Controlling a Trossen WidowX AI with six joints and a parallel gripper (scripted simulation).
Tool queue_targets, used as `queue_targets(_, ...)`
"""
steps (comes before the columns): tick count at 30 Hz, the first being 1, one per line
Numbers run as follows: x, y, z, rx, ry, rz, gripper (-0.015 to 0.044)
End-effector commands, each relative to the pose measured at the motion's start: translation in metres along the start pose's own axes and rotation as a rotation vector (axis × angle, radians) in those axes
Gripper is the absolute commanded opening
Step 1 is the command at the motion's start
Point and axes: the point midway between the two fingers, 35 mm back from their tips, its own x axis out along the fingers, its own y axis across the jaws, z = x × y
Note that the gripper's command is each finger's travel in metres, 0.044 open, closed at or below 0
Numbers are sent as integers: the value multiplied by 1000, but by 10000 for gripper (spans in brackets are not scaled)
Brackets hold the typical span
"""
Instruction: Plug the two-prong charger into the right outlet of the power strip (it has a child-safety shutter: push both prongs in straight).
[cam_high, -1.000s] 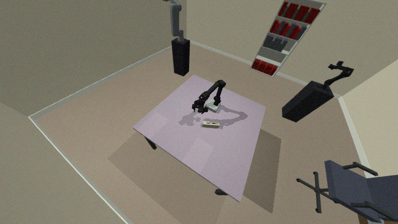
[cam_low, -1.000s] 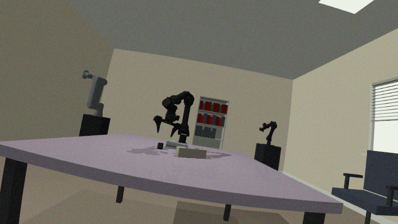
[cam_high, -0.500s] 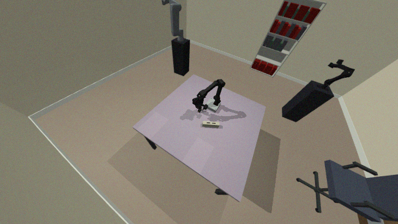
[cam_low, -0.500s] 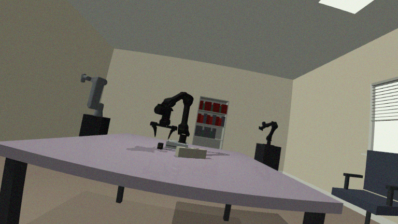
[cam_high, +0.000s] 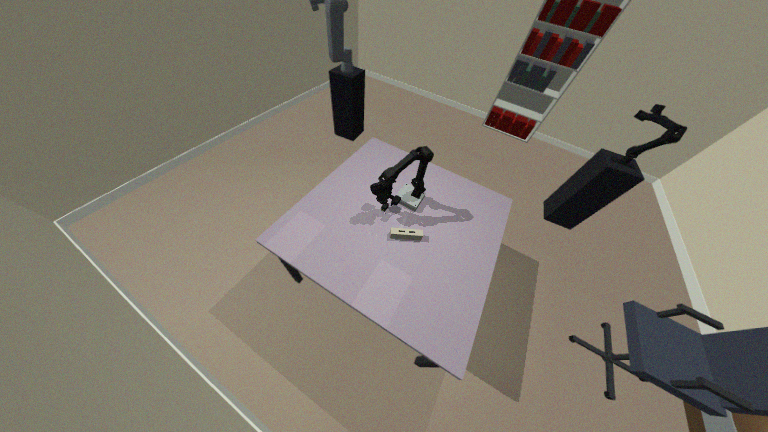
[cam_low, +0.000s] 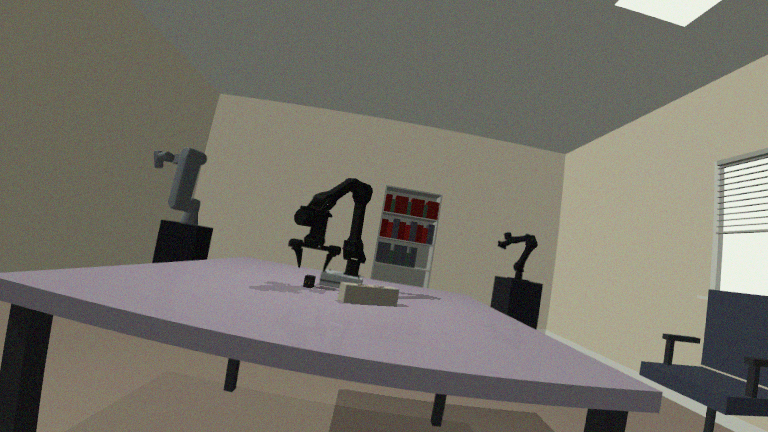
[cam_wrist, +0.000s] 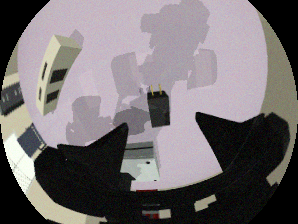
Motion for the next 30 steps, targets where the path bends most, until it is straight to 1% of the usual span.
queue_targets(1,8,1,-3,5,14,2,440)
queue_targets(6,12,0,-3,5,14,2,440)
queue_targets(30,51,0,-1,5,14,2,440)
